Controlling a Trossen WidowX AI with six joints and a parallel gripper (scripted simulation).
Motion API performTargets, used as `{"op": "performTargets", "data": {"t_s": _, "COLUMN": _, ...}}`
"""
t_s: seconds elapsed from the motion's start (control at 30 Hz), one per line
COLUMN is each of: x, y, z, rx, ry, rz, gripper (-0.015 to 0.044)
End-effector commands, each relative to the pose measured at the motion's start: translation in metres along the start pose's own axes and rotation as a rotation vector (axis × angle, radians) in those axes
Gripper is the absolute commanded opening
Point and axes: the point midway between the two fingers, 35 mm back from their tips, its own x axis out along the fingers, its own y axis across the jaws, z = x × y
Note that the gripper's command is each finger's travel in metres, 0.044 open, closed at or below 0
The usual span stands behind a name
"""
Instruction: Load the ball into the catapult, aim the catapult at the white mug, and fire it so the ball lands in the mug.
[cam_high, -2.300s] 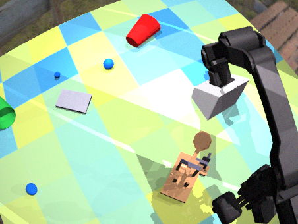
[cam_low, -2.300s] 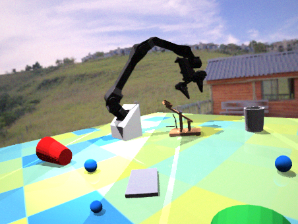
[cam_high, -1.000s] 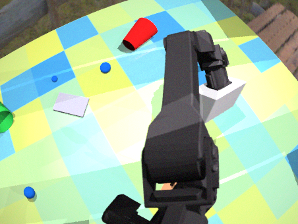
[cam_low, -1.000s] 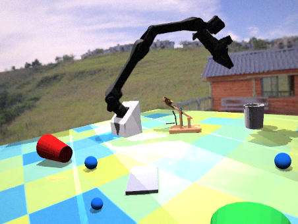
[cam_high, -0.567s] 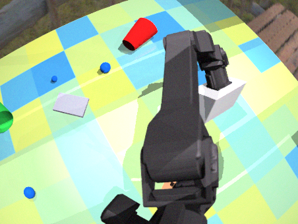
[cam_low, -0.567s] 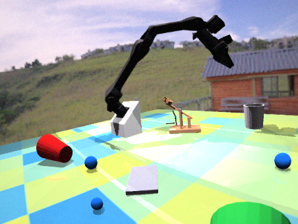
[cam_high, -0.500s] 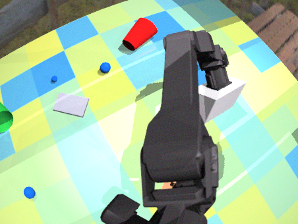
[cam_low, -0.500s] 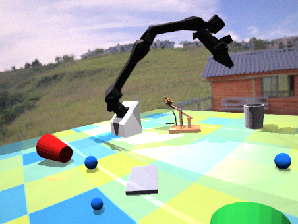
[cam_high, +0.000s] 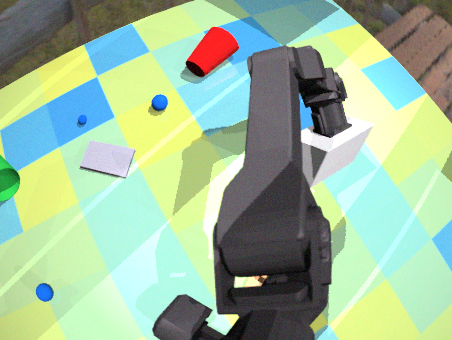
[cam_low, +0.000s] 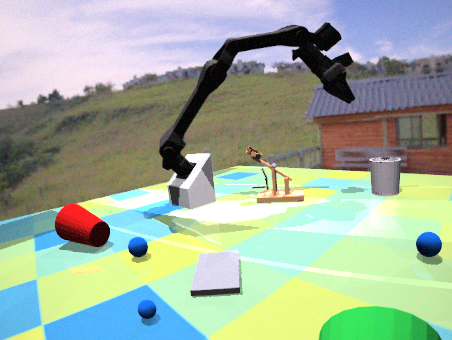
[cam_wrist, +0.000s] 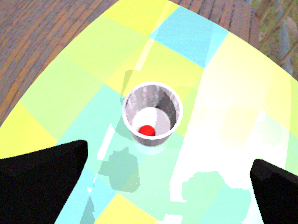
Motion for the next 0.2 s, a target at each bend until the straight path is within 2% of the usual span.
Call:
{"op": "performTargets", "data": {"t_s": 0.0, "x": 0.0000, "y": 0.0000, "z": 0.0000, "rx": 0.000, "ry": 0.000, "rz": 0.000, "gripper": 0.0440}}
{"op": "performTargets", "data": {"t_s": 0.17, "x": 0.0000, "y": 0.0000, "z": 0.0000, "rx": 0.000, "ry": 0.000, "rz": 0.000, "gripper": 0.0440}}
